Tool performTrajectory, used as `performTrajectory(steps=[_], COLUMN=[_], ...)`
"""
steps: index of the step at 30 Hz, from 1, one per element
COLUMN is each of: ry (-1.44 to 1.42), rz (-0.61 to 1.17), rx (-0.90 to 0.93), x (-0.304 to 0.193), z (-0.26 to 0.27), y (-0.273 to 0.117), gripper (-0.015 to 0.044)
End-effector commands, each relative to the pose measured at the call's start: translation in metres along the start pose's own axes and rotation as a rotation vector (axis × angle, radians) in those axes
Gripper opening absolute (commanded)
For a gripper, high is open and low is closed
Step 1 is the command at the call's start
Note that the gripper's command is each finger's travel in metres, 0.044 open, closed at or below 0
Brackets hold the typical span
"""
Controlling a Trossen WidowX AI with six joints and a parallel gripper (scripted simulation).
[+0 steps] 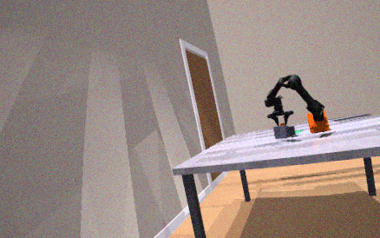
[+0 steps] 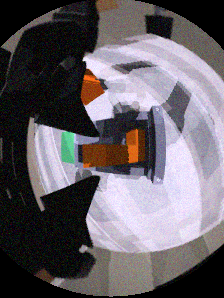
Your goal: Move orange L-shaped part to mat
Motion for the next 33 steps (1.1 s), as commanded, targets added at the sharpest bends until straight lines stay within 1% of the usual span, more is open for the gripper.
performTrajectory(steps=[1, 7, 12, 22, 25, 33], ry=[0.005, 0.005, 0.000, 0.000, 0.000, 0.000], rz=[-0.006, -0.007, -0.001, -0.001, -0.001, -0.002], rx=[0.000, 0.001, 0.002, 0.002, 0.002, 0.001], x=[0.0003, 0.0006, 0.0005, 0.0005, 0.0005, 0.0004], z=[0.0008, 0.0015, 0.0009, 0.0009, 0.0009, 0.0009], y=[0.0064, 0.0135, 0.0106, 0.0106, 0.0106, 0.0081], gripper=[0.0280, 0.0280, 0.0149, 0.0082, 0.0003, 0.0000])
Point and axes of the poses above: the point midway between the two fingers, 35 mm back from their tips, its own y axis out along the fingers, its own z axis across the jaws, x = y × z, the point moved 1 cm from there along -y, back along the fingers, and after that the axes turned 11 degrees about -y, right-handed, at the moved point
